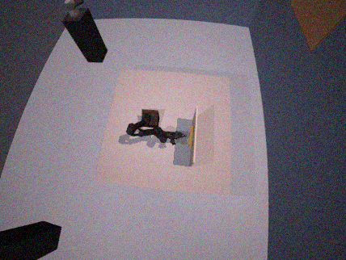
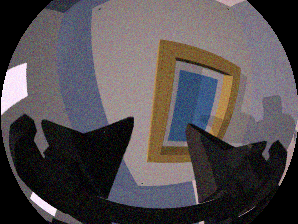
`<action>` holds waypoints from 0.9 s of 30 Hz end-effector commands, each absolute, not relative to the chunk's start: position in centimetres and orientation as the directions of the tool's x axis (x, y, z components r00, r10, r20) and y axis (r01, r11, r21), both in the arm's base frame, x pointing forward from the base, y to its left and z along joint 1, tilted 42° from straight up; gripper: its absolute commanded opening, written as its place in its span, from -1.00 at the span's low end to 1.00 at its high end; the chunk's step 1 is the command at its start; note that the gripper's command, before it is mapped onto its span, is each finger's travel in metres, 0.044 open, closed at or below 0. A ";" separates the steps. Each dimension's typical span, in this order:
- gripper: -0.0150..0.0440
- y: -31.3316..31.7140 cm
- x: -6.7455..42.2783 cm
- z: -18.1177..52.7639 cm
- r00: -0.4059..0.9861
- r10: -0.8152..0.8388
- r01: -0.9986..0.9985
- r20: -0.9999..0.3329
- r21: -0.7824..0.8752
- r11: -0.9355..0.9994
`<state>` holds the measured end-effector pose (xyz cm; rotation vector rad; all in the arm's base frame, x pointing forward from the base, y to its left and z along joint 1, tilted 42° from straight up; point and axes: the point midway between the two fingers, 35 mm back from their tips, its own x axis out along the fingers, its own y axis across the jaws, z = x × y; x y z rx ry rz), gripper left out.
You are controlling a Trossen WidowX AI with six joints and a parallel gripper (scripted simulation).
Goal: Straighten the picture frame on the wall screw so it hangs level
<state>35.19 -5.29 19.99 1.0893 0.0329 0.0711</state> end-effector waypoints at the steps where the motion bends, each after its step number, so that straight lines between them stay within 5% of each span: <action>1: 0.39 -5.4 35.8 20.1 0.998 0.066 -0.044 0.015 0.884 0.466; 27: 0.39 -5.3 37.6 20.2 0.998 0.066 -0.045 0.016 0.884 0.466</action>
